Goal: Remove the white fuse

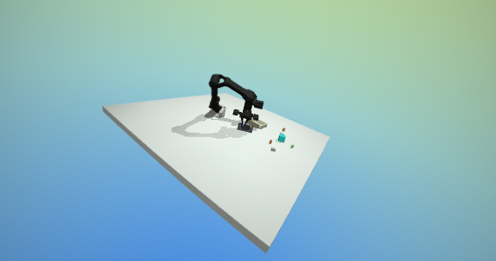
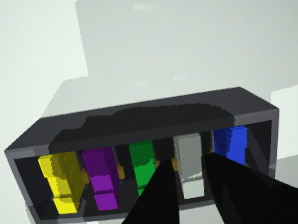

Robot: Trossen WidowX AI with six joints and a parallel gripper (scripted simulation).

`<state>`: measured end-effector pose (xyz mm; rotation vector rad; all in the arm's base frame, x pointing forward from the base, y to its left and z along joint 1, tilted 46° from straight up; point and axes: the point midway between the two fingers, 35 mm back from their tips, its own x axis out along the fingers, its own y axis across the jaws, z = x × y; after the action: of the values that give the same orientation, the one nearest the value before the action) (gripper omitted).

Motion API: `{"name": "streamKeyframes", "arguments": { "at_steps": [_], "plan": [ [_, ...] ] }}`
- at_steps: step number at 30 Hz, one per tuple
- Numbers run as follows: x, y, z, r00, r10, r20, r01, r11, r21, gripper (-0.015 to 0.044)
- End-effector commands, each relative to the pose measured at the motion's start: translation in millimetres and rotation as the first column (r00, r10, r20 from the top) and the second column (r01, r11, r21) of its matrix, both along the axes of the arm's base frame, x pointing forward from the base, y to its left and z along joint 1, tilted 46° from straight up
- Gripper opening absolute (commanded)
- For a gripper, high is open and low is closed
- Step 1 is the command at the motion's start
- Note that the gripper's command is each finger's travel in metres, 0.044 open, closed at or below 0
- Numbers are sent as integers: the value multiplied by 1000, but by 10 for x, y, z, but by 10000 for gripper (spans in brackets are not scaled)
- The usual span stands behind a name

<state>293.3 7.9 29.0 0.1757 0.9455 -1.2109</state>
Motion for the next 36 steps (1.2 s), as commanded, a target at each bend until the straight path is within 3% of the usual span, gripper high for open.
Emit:
{"name": "streamKeyframes", "arguments": {
  "at_steps": [1,14,36],
  "plan": [
    [-6,-19,-12,1000,3,-5,-3,1000,-5,71],
    [-5,-9,-6,1000,-1,-1,1,1000,-1,0],
    [-3,58,55,1000,0,-3,0,1000,-1,0]
  ]
}}
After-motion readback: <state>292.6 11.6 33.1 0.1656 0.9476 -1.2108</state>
